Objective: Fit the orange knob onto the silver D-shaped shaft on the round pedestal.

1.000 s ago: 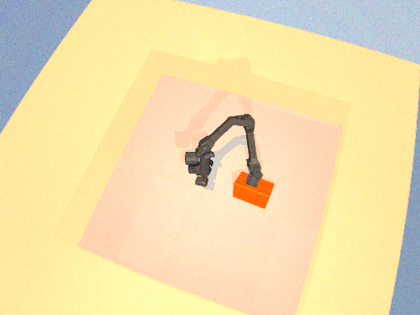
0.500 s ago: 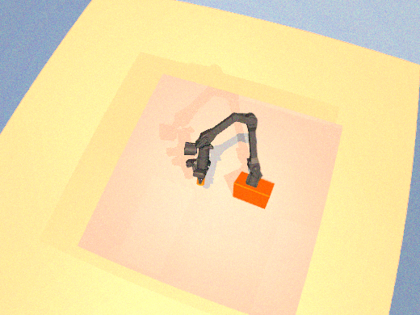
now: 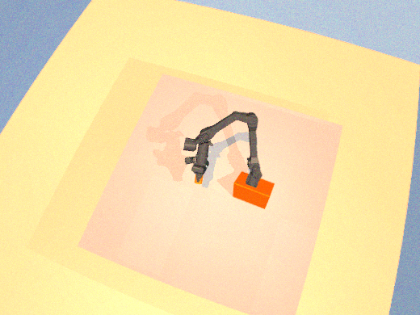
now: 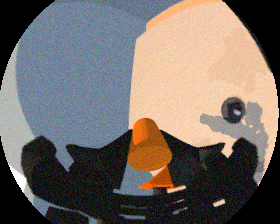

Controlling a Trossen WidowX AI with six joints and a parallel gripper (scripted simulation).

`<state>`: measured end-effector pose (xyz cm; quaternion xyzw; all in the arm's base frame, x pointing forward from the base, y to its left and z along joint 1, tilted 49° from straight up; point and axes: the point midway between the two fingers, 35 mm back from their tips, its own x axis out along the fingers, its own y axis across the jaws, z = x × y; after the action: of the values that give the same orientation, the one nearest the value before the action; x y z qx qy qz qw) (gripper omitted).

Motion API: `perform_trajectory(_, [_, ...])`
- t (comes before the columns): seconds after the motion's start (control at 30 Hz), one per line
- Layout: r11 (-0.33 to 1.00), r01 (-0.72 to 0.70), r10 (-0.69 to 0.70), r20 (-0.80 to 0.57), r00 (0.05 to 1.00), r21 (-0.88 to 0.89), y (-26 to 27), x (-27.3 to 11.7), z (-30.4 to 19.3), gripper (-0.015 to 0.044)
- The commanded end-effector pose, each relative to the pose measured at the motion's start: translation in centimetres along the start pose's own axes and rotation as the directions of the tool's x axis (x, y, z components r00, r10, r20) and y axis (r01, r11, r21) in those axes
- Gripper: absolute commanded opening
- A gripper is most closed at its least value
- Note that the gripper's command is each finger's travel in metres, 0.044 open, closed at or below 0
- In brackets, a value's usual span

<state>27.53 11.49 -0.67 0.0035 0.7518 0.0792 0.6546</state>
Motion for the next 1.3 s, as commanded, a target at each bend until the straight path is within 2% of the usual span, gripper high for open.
perform_trajectory(0.0, [0.999, -0.046, 0.046, 0.001, 0.999, -0.003, -0.03, -0.04, 0.03, 0.0000])
perform_trajectory(0.23, [0.994, -0.111, 0.111, 0.001, 0.994, -0.003, -0.27, -0.03, 0.03, 0.0000])
perform_trajectory(0.27, [0.997, -0.072, 0.072, 0.000, 0.997, 0.002, -0.30, -0.01, 0.03, 0.0000])
perform_trajectory(1.27, [0.997, -0.076, 0.076, 0.000, 0.997, 0.001, -0.32, 0.01, 0.03, 0.0000])
